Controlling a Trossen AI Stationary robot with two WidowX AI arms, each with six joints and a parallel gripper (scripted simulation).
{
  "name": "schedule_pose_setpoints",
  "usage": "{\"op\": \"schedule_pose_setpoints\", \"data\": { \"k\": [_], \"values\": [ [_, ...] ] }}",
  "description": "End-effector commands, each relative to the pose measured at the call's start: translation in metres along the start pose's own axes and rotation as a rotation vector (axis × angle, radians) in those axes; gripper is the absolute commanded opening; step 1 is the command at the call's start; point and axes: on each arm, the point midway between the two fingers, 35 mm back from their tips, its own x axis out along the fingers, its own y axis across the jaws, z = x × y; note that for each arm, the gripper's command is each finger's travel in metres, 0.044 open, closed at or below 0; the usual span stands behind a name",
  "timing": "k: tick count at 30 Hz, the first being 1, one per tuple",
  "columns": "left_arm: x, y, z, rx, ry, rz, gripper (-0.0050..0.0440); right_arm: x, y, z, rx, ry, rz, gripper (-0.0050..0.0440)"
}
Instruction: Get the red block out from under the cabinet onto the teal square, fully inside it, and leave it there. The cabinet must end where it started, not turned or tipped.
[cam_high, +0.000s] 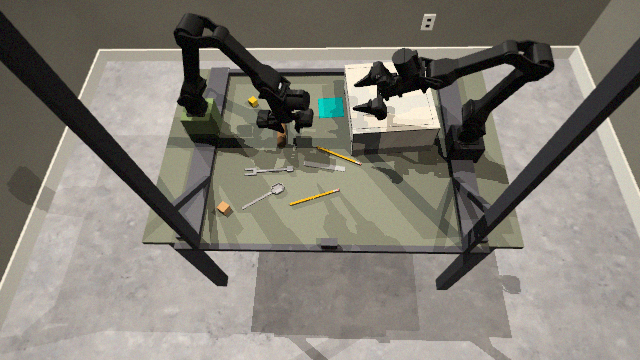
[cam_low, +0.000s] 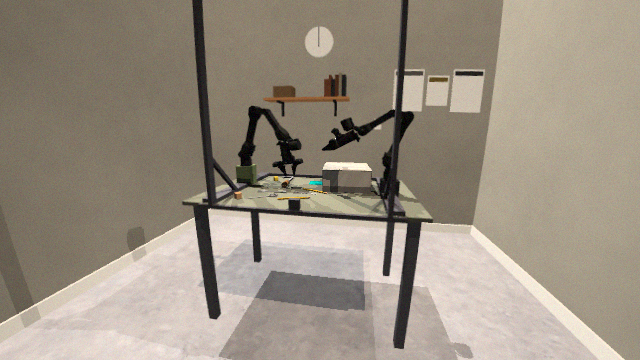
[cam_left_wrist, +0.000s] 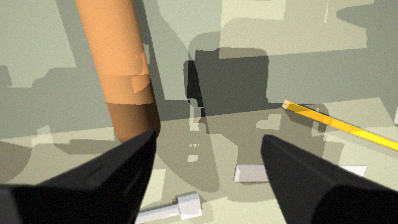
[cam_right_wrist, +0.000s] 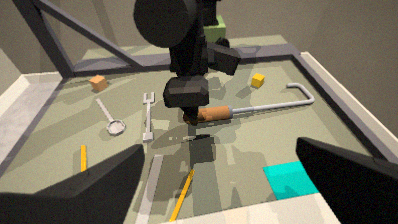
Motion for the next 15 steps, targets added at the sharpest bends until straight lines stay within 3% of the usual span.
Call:
{"op": "schedule_pose_setpoints", "data": {
  "k": [1, 7, 15],
  "values": [
    [0.004, 0.021, 0.006, -0.183, 0.024, 0.088, 0.0259, -0.003, 0.001, 0.009, 0.000, -0.026, 0.002, 0.0440],
    [0.017, 0.040, 0.011, -0.193, 0.030, 0.158, 0.0259, -0.003, 0.001, 0.009, 0.000, -0.026, 0.002, 0.0440],
    [0.049, 0.046, 0.010, -0.193, 0.031, 0.161, 0.0235, -0.003, 0.001, 0.009, 0.000, -0.026, 0.002, 0.0440]
  ]
}}
